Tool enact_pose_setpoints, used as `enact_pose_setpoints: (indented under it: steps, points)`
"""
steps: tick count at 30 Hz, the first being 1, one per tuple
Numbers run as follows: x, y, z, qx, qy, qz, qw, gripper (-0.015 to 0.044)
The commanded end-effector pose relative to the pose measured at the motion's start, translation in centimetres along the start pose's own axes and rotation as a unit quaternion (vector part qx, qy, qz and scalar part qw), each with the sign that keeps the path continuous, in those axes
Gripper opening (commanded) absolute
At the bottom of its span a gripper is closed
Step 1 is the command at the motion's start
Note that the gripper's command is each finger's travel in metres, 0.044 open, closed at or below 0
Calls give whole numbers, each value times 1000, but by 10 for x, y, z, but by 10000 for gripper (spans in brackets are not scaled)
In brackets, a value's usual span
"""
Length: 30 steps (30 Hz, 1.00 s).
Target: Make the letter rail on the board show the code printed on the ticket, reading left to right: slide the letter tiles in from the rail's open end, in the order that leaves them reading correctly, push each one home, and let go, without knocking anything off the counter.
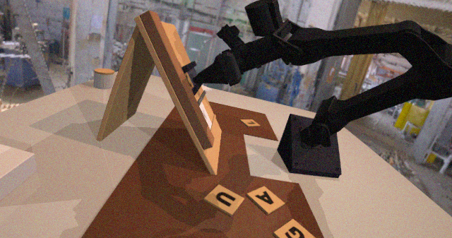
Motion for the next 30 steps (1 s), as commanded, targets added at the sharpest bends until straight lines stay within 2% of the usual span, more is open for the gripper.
enact_pose_setpoints:
  steps: [1,30]
  points:
    - [-3,0,0,-1,-1,0,1000,295]
    - [-19,1,-1,-1,0,0,1000,295]
Point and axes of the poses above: the point midway between the two fingers, 35 mm back from their tips, its own x axis out along the fingers, its own z axis across the jaws, y = z × x, the point moved 8 cm from there along -x, back along the fingers, and after that the axes turned 6 degrees about -x, right-handed, at the moved point
